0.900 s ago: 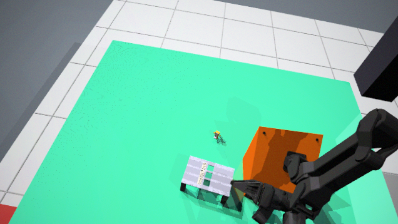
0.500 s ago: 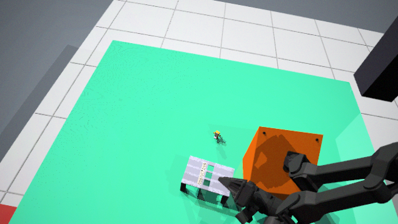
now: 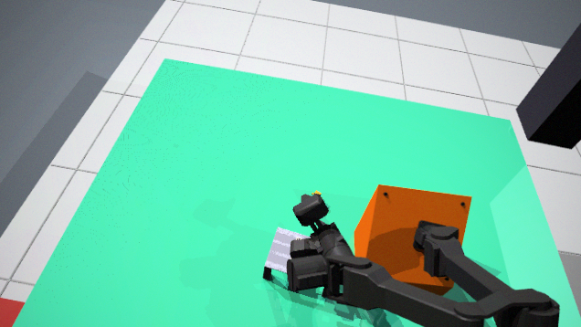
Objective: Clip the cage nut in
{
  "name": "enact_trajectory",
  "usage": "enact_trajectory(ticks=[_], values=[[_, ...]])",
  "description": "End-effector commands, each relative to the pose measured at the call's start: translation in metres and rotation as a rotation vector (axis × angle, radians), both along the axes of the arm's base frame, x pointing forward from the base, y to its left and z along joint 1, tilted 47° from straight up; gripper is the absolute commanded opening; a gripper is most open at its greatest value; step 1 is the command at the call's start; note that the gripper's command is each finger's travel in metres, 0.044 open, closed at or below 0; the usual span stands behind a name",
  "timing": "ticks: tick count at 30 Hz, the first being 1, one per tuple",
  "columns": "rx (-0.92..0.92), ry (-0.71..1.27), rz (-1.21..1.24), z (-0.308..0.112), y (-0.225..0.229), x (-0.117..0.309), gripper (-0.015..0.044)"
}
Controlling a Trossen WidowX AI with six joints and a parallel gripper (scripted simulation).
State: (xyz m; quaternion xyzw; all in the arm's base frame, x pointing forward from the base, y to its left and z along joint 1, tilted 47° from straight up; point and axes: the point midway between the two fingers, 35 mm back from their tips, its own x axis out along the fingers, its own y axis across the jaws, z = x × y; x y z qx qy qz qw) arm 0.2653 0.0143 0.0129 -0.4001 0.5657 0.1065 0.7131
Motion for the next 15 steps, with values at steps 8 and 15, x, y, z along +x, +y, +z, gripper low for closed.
enact_trajectory(ticks=[8, 15], values=[[0.481, 0.431, -0.484, -0.077, -0.045, -0.003, 0.0440], [0.912, 0.607, -0.848, -0.115, -0.071, -0.007, 0.0440]])
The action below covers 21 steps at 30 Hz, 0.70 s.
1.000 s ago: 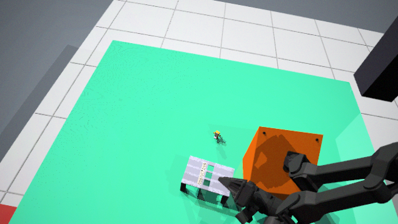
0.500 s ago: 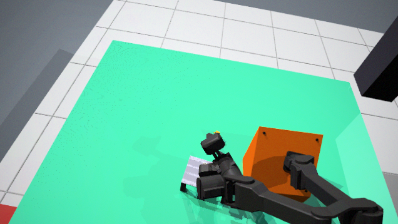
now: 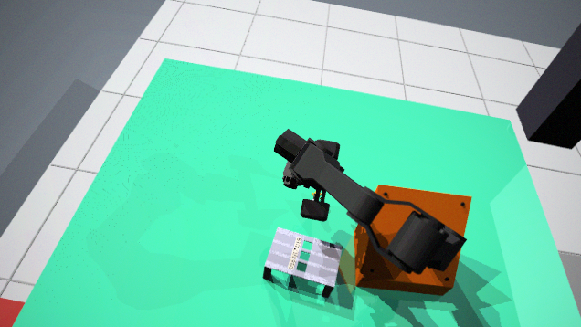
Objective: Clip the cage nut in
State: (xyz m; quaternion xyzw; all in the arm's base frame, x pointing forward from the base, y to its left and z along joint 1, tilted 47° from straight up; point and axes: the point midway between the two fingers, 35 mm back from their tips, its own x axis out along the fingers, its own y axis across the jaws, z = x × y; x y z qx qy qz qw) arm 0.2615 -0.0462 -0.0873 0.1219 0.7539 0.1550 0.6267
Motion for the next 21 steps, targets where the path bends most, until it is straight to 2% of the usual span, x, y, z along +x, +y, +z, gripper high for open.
enact_trajectory(ticks=[1, 4, 10, 21], values=[[0.214, 0.088, -0.245, -0.019, -0.015, -0.003, 0.0440], [0.343, 0.124, -0.395, -0.030, -0.026, -0.004, 0.0440], [0.352, 0.126, -0.406, -0.030, -0.026, -0.004, 0.0440], [0.352, 0.126, -0.406, -0.030, -0.026, -0.004, 0.0151]])
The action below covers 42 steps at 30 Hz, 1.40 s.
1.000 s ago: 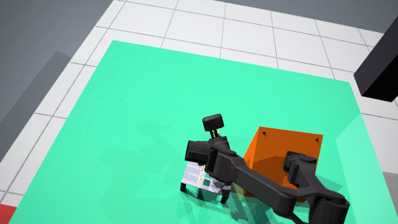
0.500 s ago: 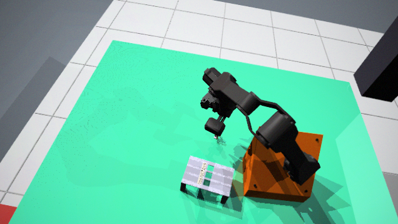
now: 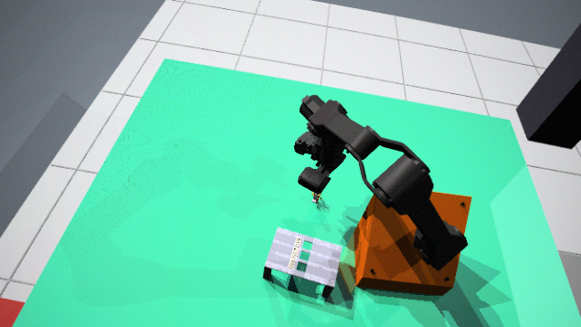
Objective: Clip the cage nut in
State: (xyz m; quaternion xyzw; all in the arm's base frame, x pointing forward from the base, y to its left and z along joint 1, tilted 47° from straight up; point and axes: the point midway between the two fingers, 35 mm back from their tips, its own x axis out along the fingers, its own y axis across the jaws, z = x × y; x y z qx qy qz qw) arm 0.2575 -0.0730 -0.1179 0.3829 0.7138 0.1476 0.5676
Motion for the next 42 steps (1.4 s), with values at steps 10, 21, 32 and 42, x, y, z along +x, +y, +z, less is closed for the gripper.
enact_trajectory(ticks=[10, 21, 32, 42], values=[[0.005, 0.003, -0.007, -0.001, 0.002, 0.000, 0.0120], [0.006, 0.003, -0.007, -0.025, 0.027, -0.002, 0.0120], [0.007, 0.003, -0.007, -0.036, 0.039, -0.003, 0.0120], [0.007, 0.003, -0.007, -0.039, 0.042, -0.003, 0.0120]])
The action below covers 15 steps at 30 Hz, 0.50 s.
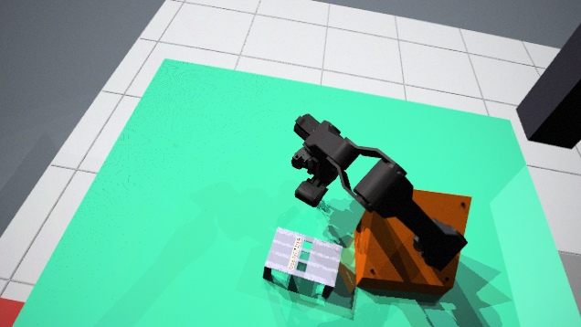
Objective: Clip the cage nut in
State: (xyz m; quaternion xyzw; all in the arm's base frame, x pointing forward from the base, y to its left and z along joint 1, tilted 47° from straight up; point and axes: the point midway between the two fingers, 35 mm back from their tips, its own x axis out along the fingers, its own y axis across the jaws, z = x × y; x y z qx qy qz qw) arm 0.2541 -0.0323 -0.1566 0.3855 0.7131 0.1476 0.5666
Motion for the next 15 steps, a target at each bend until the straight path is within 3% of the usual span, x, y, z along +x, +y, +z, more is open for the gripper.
enact_trajectory(ticks=[1, 15], values=[[0.004, 0.002, -0.003, -0.0006, 0.0019, 0.0001, 0.0120], [0.004, 0.002, -0.003, -0.0023, 0.0038, -0.0001, 0.0120]])
